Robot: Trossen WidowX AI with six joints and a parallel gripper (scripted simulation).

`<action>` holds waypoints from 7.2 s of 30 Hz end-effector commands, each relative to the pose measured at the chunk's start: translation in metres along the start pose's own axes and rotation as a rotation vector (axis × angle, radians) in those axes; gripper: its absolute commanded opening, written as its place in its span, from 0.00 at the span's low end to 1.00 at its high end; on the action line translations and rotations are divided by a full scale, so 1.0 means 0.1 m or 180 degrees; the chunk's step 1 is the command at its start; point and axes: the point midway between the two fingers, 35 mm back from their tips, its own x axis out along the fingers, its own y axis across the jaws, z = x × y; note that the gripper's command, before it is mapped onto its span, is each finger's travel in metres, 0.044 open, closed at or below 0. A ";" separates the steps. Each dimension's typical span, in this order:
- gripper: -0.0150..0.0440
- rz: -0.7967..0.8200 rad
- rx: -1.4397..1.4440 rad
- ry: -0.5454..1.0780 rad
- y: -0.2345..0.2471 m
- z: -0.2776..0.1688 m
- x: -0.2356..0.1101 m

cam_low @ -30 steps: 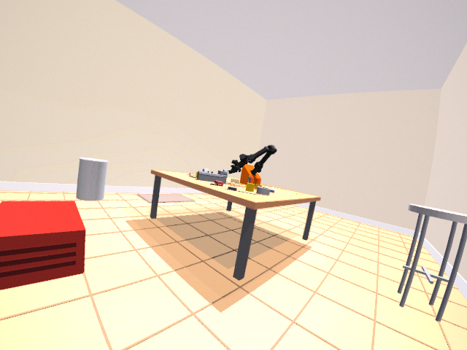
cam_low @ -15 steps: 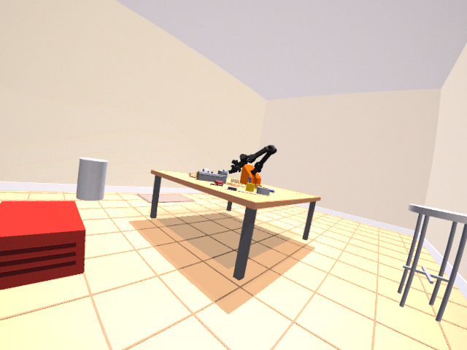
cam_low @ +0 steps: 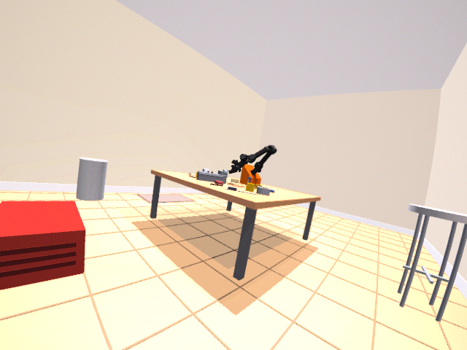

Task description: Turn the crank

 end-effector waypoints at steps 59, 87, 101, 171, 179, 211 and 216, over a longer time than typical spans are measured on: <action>0.25 0.0081 -0.0029 -0.0006 0.15 -0.01 0.00; 0.25 0.0082 -0.0028 -0.0006 0.21 -0.03 0.03; 0.25 0.0083 -0.0028 -0.0005 0.26 -0.07 0.06; 0.25 0.0083 -0.0024 0.0000 0.10 -0.46 0.46; 0.25 0.0082 -0.0024 0.0000 0.08 -0.46 0.46; 0.25 0.0082 -0.0024 0.0000 0.03 -0.47 0.47; 0.25 0.0081 -0.0024 0.0000 0.02 -0.47 0.47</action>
